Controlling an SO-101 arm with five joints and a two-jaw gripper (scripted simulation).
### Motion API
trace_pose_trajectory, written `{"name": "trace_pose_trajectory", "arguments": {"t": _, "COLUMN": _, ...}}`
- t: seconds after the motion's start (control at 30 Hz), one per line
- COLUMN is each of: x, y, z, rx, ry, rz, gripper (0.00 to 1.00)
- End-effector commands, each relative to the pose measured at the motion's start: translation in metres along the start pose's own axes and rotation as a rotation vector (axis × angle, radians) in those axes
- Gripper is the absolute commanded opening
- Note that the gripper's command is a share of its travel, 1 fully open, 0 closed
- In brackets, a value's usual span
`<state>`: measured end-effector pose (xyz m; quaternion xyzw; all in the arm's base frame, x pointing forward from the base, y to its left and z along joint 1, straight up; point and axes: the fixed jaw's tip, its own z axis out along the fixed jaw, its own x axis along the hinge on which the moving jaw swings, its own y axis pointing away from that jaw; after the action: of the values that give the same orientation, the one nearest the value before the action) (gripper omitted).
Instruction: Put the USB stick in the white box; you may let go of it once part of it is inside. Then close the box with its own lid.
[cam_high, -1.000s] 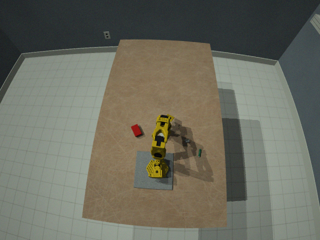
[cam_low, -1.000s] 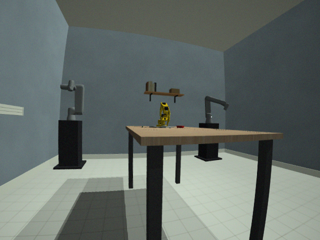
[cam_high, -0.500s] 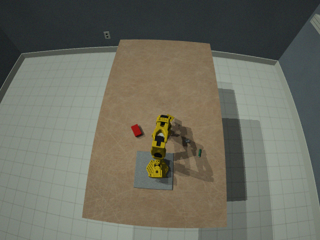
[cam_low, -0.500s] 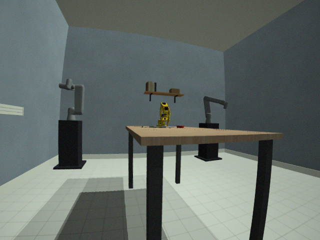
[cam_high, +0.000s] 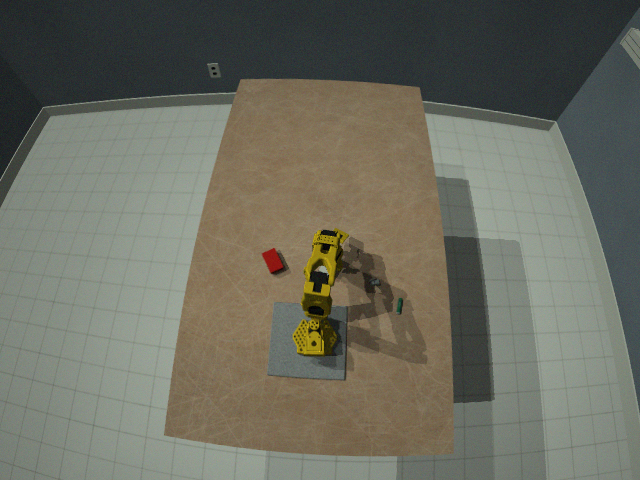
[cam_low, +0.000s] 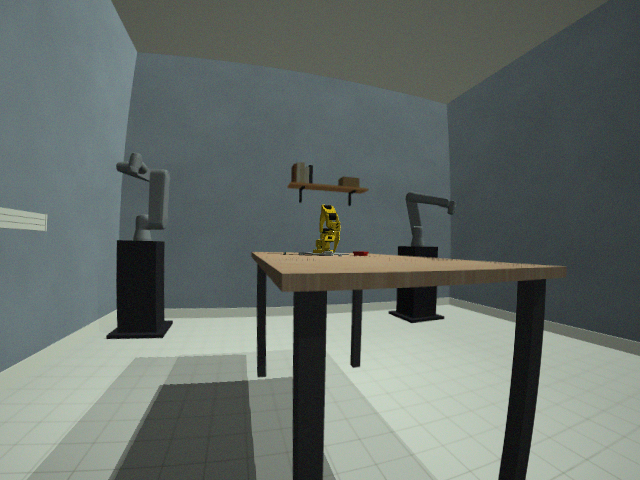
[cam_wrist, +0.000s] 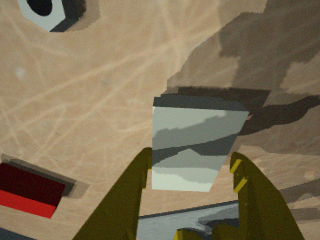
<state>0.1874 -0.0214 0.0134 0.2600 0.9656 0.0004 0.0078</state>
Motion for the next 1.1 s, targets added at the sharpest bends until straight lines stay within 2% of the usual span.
{"name": "trace_pose_trajectory", "arguments": {"t": 0.0, "x": 0.004, "y": -0.002, "z": 0.005, "rx": 0.008, "ry": 0.024, "rz": 0.014, "gripper": 0.29}}
{"name": "trace_pose_trajectory", "arguments": {"t": 0.5, "x": 0.002, "y": -0.003, "z": -0.005, "rx": 0.007, "ry": 0.02, "rz": 0.014, "gripper": 0.29}}
{"name": "trace_pose_trajectory", "arguments": {"t": 1.0, "x": 0.003, "y": -0.004, "z": -0.034, "rx": 0.003, "ry": 0.011, "rz": 0.014, "gripper": 0.29}}
{"name": "trace_pose_trajectory", "arguments": {"t": 1.07, "x": 0.003, "y": -0.004, "z": -0.034, "rx": 0.003, "ry": 0.011, "rz": 0.014, "gripper": 0.29}}
